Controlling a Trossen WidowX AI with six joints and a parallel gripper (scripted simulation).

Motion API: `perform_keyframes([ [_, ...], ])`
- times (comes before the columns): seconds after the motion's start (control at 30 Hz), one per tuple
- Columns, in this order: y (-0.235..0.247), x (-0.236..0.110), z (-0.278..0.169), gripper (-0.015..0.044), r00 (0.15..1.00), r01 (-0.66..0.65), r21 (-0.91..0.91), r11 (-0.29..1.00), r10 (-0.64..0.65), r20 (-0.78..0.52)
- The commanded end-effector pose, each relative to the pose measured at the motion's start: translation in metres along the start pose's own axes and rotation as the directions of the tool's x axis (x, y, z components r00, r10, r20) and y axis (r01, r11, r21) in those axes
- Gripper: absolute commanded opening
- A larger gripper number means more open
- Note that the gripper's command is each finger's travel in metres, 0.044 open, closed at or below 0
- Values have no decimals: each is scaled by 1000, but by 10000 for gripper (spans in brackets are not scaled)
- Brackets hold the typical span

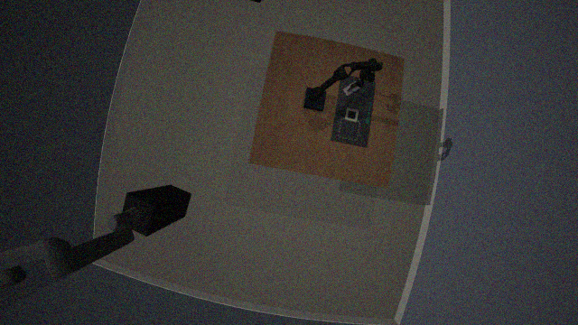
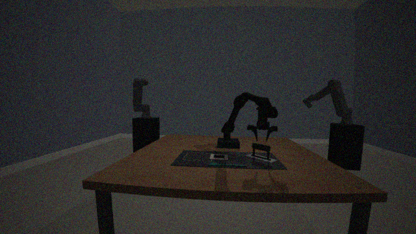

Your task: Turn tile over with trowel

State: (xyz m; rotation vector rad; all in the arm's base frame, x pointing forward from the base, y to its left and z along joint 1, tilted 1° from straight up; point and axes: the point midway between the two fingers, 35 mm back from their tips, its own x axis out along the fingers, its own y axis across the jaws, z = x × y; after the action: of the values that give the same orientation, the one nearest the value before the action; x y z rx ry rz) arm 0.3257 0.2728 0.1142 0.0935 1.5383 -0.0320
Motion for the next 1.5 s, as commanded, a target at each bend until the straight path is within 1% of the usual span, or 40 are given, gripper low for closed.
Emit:
perform_keyframes([
  [0.0,-1,0,0,270,1000,2,114,993,-2,-1],
  [0.3,-1,0,0,270,1000,2,414,910,-2,-1],
  [0.63,-1,0,0,270,1000,2,700,715,-2,-1],
  [0.87,-1,0,0,270,1000,2,851,525,-2,-1],
  [1.07,-1,0,0,270,1000,2,941,337,-2,-2],
  [1.27,-1,0,0,270,1000,2,991,135,-2,-2],
  [1.47,-1,0,0,270,1000,2,997,-73,-2,-2],
])
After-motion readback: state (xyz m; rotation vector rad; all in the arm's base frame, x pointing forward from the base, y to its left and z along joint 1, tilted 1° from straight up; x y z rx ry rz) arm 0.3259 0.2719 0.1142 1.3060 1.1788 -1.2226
